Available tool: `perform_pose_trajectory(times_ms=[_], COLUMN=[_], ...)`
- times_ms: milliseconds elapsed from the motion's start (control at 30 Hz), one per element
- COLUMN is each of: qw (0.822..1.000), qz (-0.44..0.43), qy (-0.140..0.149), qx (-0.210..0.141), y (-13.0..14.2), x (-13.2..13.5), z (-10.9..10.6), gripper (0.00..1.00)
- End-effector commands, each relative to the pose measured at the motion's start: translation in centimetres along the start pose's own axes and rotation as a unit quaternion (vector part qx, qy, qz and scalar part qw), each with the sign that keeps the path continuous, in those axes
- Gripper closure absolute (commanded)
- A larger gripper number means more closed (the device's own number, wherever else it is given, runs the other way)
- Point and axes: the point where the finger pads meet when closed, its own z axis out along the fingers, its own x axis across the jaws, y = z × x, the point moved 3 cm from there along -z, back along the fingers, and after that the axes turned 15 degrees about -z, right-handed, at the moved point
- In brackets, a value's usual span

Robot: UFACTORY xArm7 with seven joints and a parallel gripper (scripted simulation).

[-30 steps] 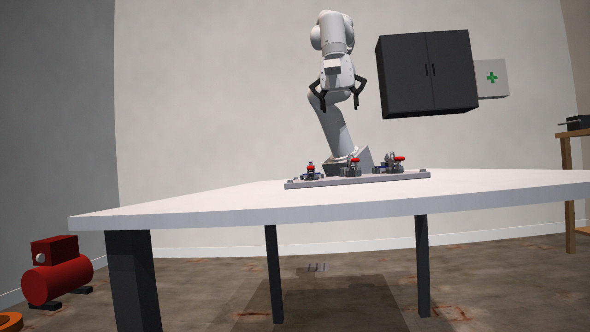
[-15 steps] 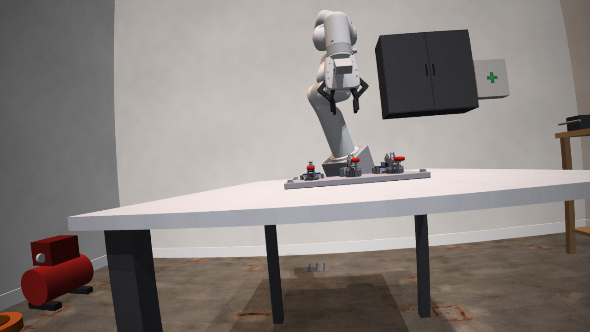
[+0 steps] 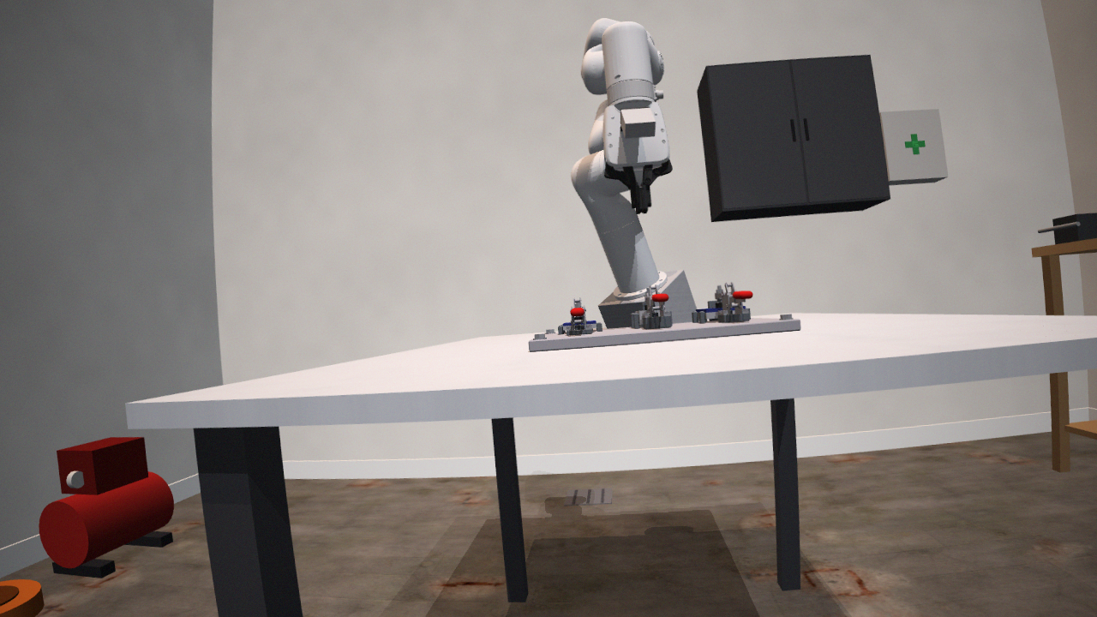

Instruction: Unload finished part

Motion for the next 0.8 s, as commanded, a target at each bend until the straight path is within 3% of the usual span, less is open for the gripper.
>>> perform_pose_trajectory(times_ms=[0,733,767], qw=[1.000,1.000,1.000], qz=[0.000,0.000,0.000], qy=[0.000,0.000,0.000], qx=[0.002,0.002,0.002], y=[-0.11,-0.11,-0.11], x=[0.00,0.00,0.00], z=[-0.12,-0.12,-0.12], gripper=[1.00,1.00,0.00])
